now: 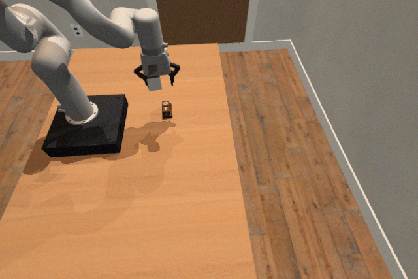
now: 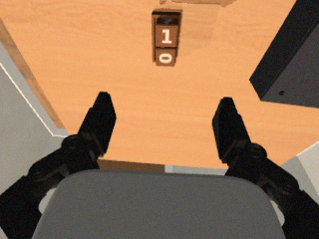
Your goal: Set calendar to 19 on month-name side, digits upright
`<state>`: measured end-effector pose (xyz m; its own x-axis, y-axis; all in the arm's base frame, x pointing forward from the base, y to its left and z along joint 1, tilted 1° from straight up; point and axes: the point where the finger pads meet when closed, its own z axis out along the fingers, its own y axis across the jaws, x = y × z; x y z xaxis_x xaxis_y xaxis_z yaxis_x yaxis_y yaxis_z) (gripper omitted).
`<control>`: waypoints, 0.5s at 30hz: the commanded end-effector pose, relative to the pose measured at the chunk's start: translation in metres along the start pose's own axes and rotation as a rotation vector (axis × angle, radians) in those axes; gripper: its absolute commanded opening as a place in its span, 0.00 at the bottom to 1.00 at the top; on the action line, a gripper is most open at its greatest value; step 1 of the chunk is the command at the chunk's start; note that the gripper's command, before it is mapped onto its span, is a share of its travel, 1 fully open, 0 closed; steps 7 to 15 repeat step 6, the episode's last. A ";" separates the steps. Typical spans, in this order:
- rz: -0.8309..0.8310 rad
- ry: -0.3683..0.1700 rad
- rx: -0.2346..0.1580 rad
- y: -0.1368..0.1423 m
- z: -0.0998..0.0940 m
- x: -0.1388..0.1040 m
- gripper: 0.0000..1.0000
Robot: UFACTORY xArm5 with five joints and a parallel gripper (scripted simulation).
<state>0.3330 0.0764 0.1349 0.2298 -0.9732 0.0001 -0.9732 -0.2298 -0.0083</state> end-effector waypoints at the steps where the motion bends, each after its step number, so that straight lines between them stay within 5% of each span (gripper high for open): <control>1: 0.000 0.000 0.003 -0.001 -0.001 0.000 1.00; 15: 0.000 0.000 0.003 -0.001 -0.001 0.000 1.00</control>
